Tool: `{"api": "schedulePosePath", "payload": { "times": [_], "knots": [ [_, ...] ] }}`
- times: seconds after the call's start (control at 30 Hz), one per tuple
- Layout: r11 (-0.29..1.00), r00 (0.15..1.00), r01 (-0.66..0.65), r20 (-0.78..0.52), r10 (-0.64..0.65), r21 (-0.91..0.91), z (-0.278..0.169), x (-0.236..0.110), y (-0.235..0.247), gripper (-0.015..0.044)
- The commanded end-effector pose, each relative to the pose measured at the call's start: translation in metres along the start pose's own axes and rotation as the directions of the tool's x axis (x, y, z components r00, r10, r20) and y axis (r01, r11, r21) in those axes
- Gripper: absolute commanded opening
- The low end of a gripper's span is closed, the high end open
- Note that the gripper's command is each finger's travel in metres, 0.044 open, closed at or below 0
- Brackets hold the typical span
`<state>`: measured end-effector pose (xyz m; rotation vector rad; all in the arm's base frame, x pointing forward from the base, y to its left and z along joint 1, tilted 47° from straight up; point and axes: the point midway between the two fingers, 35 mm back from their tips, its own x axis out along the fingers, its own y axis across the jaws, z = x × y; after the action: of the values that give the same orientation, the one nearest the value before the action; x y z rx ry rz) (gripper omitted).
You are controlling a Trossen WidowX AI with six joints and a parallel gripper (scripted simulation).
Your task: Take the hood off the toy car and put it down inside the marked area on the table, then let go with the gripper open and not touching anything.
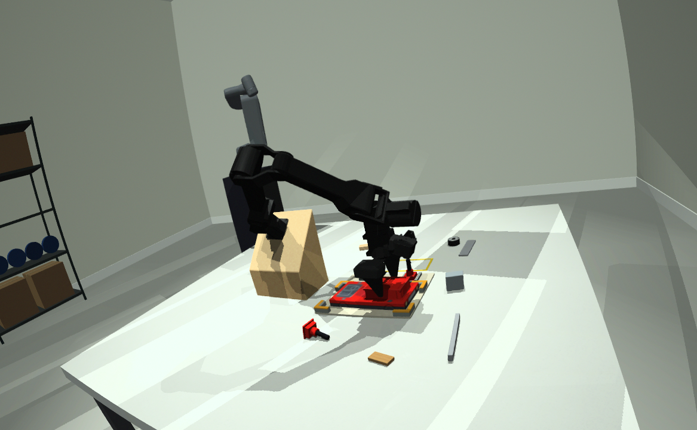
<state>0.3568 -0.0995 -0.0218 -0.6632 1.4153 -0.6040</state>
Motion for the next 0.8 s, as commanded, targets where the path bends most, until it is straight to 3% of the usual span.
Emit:
{"api": "schedulePosePath", "payload": {
  "times": [0.0, 0.3, 0.63, 0.77],
  "knots": [
    [1.0, 1.0, 0.0, 0.0, 0.0, 0.001, 0.0001, -0.0002, -0.0001, 0.0335],
    [1.0, 1.0, 0.0, 0.0, 0.0, 0.001, 0.0001, -0.0002, -0.0001, 0.0275],
    [1.0, 1.0, -0.001, 0.0, 0.001, 0.001, 0.0003, -0.005, 0.0, 0.0012],
    [1.0, 1.0, -0.001, 0.0, 0.001, 0.001, 0.0004, -0.0076, 0.0001, 0.0]
  ]
}}
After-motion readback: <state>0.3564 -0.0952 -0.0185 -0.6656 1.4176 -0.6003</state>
